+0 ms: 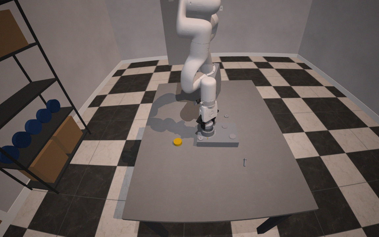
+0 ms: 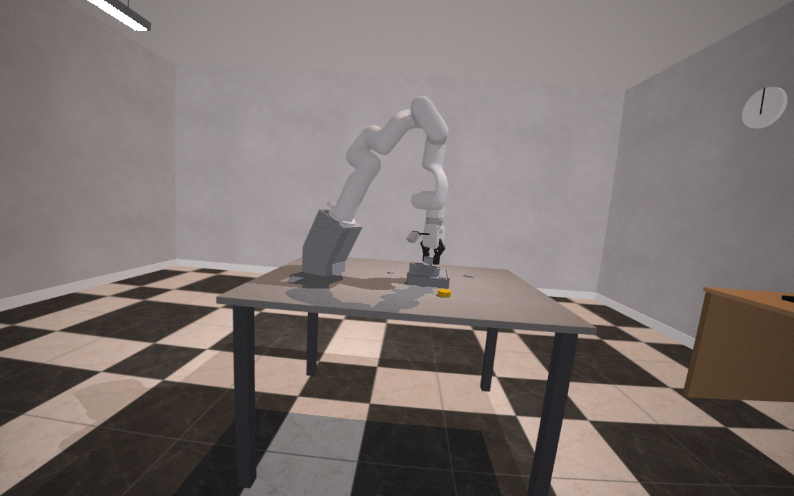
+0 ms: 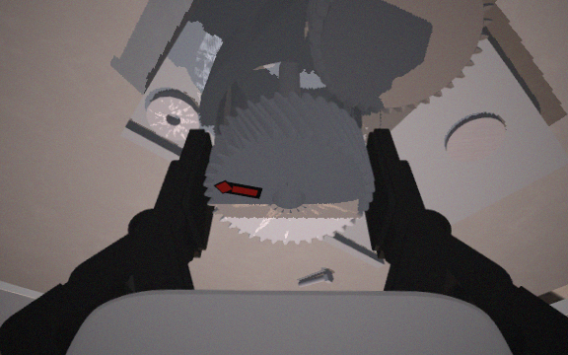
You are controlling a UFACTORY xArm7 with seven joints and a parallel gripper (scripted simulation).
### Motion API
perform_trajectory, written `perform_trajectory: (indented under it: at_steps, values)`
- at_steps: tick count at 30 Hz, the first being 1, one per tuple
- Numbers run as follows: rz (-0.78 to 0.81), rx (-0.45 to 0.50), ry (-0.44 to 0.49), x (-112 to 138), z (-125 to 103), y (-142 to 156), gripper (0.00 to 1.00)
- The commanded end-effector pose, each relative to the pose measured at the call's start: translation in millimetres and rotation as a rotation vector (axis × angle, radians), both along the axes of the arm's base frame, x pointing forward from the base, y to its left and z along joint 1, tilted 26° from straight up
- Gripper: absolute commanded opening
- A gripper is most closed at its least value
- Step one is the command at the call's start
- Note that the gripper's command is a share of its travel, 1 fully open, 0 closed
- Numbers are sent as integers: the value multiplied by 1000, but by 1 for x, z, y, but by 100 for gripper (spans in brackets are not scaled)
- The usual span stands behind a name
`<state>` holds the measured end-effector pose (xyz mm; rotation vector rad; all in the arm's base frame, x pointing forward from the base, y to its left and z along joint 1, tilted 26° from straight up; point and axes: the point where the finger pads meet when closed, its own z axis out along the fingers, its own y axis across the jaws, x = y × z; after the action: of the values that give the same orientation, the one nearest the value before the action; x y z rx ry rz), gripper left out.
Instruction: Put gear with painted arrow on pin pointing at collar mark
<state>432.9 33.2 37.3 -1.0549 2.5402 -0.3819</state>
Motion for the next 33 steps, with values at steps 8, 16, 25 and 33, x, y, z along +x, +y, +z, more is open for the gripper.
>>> perform_trajectory:
  at_steps: [8, 16, 25, 33]
  values:
    - [0, 1, -2, 1, 0, 0, 0]
    - [0, 1, -2, 1, 0, 0, 0]
    - [0, 1, -2, 2, -1, 0, 0]
    - [0, 1, -2, 2, -3, 0, 0]
